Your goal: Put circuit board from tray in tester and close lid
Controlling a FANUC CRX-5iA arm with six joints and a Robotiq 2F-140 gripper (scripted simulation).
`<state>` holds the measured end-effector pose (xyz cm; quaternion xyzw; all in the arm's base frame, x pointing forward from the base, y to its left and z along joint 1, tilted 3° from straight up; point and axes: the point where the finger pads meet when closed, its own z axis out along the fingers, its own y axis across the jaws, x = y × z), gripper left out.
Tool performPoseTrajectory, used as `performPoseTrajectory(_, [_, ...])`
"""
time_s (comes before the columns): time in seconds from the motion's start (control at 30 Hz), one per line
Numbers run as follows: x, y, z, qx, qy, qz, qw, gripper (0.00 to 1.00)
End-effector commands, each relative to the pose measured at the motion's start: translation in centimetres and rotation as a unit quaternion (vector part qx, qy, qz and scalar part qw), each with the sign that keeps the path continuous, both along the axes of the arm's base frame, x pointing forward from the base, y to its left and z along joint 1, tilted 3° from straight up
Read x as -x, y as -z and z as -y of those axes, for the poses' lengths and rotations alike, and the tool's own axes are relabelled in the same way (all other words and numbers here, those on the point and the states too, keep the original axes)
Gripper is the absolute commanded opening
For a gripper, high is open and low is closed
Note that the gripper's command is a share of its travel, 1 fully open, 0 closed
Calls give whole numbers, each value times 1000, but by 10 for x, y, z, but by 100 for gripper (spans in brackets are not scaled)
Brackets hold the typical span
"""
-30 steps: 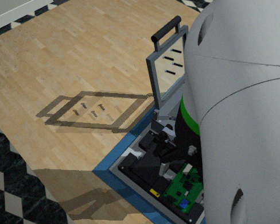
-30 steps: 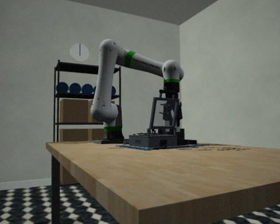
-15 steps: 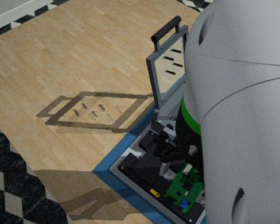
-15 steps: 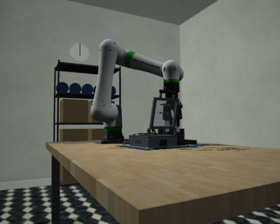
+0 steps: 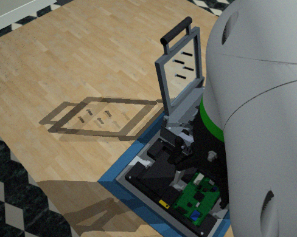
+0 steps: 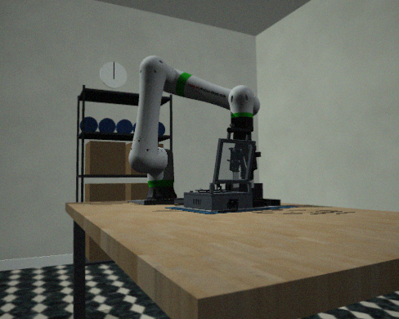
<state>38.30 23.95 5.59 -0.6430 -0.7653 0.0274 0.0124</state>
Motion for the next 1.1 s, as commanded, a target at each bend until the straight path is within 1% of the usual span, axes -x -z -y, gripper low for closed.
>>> performPoseTrajectory(0.0, [0,0,2,0,0,0,1000,58])
performPoseTrajectory(0.47, [4,-1,11,0,0,0,1000,58])
performPoseTrajectory(1.07, [4,-1,12,0,0,0,1000,58])
